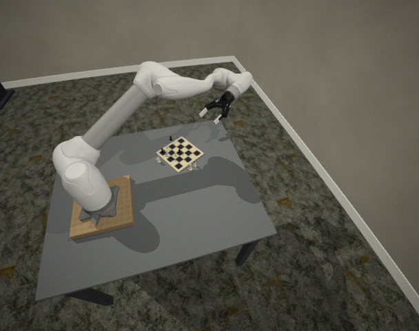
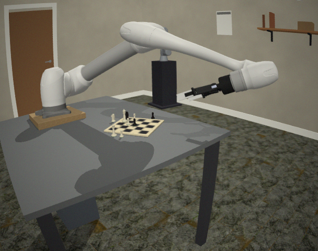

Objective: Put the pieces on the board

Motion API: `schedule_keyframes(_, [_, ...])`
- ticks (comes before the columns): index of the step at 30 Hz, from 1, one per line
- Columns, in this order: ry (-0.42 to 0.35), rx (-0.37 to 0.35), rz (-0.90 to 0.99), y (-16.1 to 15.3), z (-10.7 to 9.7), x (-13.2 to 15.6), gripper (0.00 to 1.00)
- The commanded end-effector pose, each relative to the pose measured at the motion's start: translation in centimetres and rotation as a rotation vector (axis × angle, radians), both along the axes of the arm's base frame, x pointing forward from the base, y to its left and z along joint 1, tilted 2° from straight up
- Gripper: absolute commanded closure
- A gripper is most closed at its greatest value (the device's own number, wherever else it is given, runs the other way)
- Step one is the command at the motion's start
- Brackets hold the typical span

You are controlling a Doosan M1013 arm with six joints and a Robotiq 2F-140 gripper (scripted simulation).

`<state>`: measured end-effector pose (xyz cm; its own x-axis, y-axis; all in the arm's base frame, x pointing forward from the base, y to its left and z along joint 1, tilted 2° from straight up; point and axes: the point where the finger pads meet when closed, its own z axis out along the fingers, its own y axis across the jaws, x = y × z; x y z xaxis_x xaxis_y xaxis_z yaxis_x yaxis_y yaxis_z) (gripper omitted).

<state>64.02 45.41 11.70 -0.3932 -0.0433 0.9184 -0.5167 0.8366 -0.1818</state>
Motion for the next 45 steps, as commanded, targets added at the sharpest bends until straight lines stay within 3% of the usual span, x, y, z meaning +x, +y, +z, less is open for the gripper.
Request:
schedule_keyframes(1, [0.0,0.0,0.0,0.0,0.5,0.0,0.0])
schedule_keyframes(8, [0.0,0.015,0.005,-0.1,0.5,-0.1,0.0])
schedule_keyframes(11, [-0.002,0.071,0.023,-0.4,1.0,-0.7,0.0])
schedule_keyframes(14, [-0.006,0.18,0.064,-1.2,1.9,-1.9,0.0])
schedule_keyframes(18, [-0.018,0.405,0.167,-2.9,3.6,-4.9,0.0])
schedule_keyframes(19, [-0.018,0.405,0.167,-2.9,3.6,-4.9,0.0])
schedule_keyframes(20, [-0.022,0.471,0.203,-3.5,4.0,-5.9,0.0])
schedule_keyframes(21, [-0.022,0.471,0.203,-3.5,4.0,-5.9,0.0])
schedule_keyframes(22, [-0.028,0.54,0.244,-4.1,4.4,-7.1,0.0])
schedule_keyframes(25, [-0.028,0.54,0.244,-4.1,4.4,-7.1,0.0])
schedule_keyframes(28, [-0.048,0.747,0.389,-6.3,5.4,-11.1,0.0])
schedule_keyframes(30, [-0.049,0.752,0.393,-6.3,5.4,-11.1,0.0])
schedule_keyframes(31, [-0.057,0.822,0.451,-7.2,5.6,-12.6,0.0])
schedule_keyframes(32, [-0.057,0.822,0.451,-7.2,5.6,-12.6,0.0])
schedule_keyframes(33, [-0.066,0.889,0.512,-8.0,5.7,-14.2,0.0])
schedule_keyframes(34, [-0.066,0.889,0.512,-8.0,5.7,-14.2,0.0])
schedule_keyframes(35, [-0.076,0.953,0.577,-8.9,5.8,-15.8,0.0])
schedule_keyframes(36, [-0.076,0.953,0.577,-8.9,5.8,-15.8,0.0])
schedule_keyframes(39, [-0.095,1.068,0.712,-10.7,5.6,-19.0,0.0])
schedule_keyframes(42, [-0.095,1.068,0.712,-10.7,5.6,-19.0,0.0])
schedule_keyframes(44, [-0.115,1.164,0.849,-12.5,5.1,-22.2,0.0])
schedule_keyframes(45, [-0.115,1.164,0.849,-12.5,5.1,-22.2,0.0])
